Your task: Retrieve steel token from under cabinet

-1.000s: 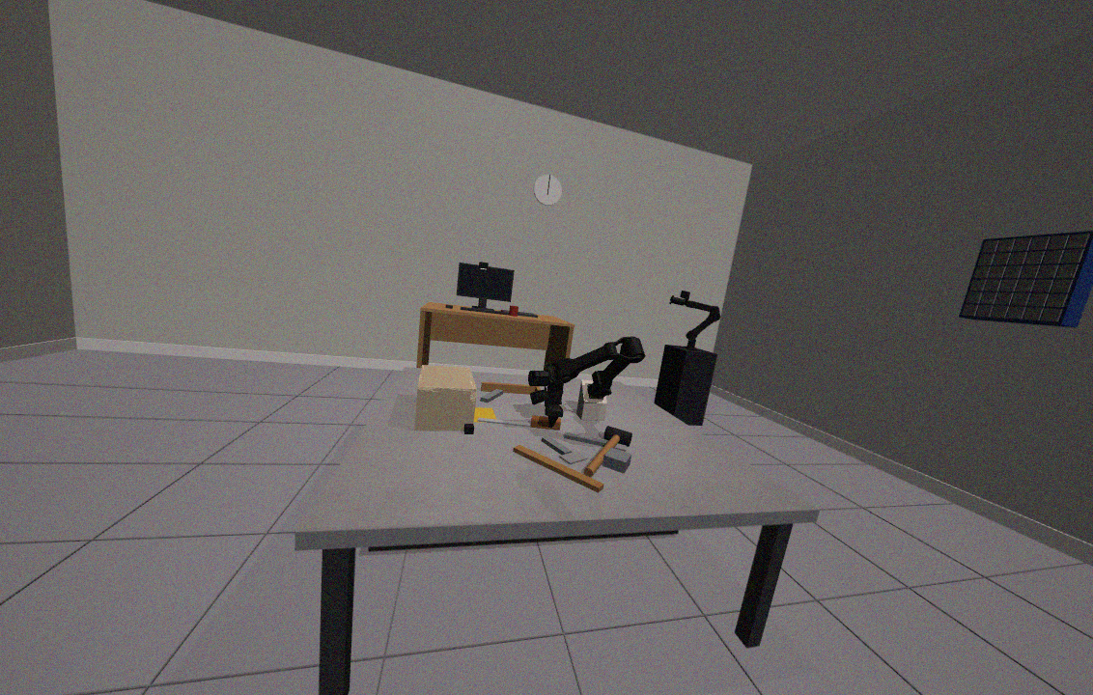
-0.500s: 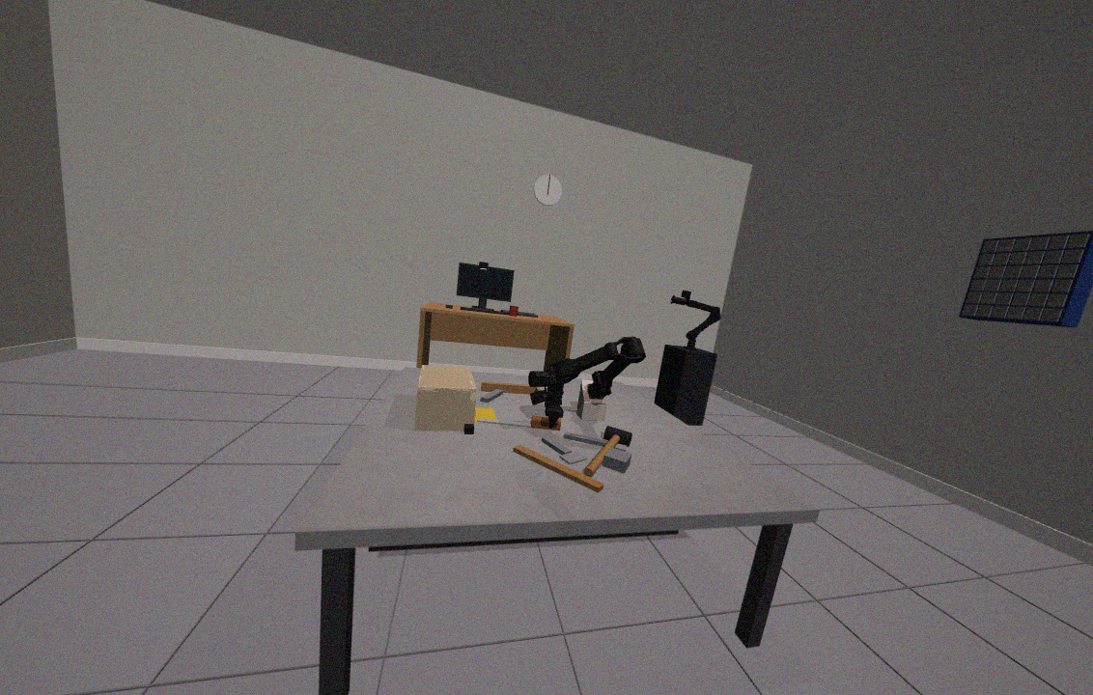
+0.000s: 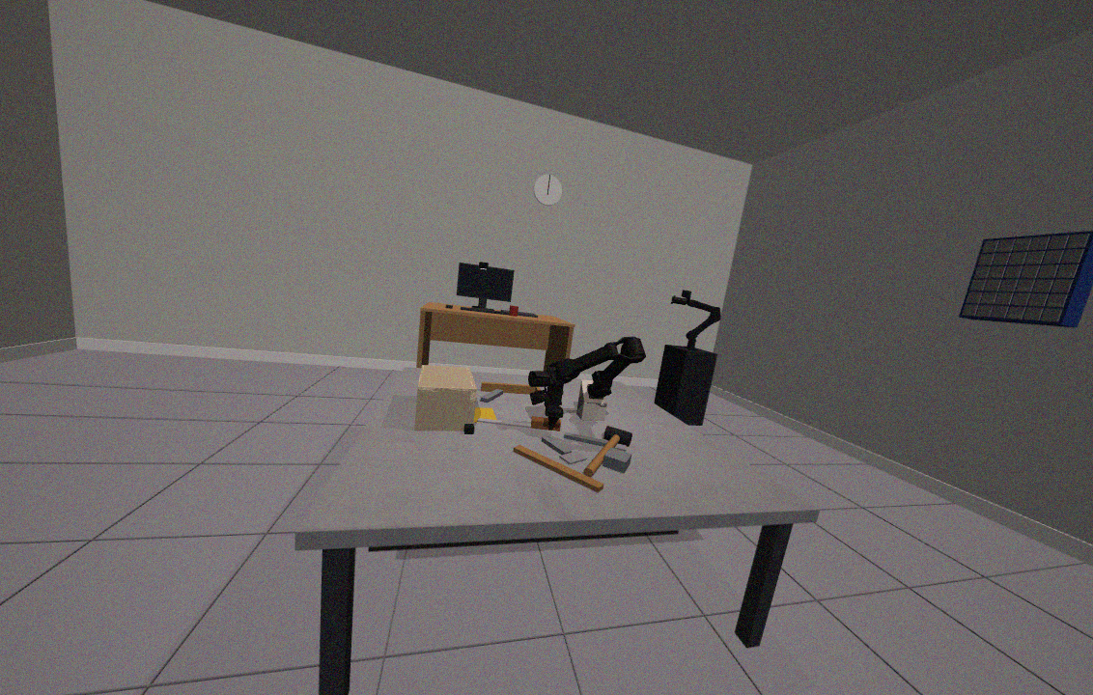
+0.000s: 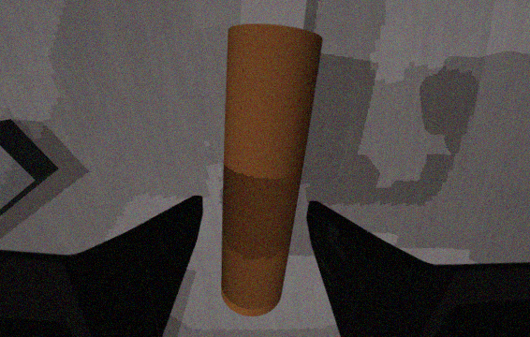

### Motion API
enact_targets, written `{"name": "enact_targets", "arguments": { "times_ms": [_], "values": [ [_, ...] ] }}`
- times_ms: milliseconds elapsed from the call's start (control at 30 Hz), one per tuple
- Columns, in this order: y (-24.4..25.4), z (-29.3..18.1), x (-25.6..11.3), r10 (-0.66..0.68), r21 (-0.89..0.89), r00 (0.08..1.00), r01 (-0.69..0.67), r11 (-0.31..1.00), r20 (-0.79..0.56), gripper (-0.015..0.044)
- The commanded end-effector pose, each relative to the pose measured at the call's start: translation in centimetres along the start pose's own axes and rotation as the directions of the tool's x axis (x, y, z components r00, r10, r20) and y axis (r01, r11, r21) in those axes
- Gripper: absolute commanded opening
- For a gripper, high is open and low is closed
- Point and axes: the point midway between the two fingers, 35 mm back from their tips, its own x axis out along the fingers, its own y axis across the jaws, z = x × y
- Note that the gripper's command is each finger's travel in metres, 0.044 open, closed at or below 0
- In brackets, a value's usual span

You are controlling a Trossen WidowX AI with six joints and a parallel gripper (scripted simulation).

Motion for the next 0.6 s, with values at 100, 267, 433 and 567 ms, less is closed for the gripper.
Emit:
{"name": "enact_targets", "arguments": {
  "times_ms": [100,267,433,567],
  "values": [
    [0.01,0.01,0.02,0.006,-0.001,1.0,-0.006,1.0,0.0,0.027],
    [0.0,-0.17,0.14,0.006,0.002,1.0,-0.006,1.0,0.0,0.027],
    [0.0,-0.08,0.21,0.003,0.0,1.0,-0.003,1.0,0.002,0.0244],
    [0.0,-0.08,0.21,0.003,0.0,1.0,-0.003,1.0,0.002,0.0139]
  ]
}}
